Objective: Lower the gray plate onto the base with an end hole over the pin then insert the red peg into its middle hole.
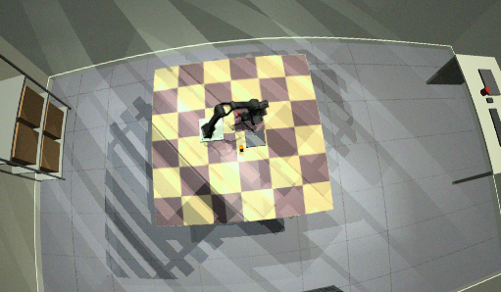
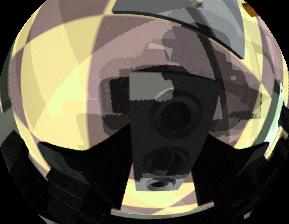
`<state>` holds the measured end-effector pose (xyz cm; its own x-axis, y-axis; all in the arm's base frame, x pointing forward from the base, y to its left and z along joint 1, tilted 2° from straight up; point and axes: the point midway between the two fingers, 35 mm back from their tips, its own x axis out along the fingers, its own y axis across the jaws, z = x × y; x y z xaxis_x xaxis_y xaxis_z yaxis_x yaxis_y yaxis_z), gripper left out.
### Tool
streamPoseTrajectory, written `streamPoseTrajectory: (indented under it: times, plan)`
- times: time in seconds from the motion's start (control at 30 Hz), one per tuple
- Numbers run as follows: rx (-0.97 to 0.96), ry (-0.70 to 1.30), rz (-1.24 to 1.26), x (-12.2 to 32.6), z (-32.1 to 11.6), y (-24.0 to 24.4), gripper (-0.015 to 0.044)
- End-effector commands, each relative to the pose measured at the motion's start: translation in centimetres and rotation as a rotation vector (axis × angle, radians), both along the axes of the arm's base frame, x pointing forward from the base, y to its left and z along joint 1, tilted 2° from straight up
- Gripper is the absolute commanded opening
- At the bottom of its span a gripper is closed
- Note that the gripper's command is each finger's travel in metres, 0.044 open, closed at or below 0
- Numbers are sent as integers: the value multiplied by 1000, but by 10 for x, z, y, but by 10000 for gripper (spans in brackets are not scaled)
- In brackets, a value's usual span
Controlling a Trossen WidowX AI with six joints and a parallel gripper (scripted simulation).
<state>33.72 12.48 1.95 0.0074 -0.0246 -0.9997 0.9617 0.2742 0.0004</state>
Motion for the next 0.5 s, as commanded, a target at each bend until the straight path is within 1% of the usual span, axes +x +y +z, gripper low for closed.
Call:
streamPoseTrajectory:
  times: [0.0, 0.47]
  plan:
    - [2, -1, 6, 1, 4, 1, 0]
    - [2, -1, 14, 8, 46, 3, 0]
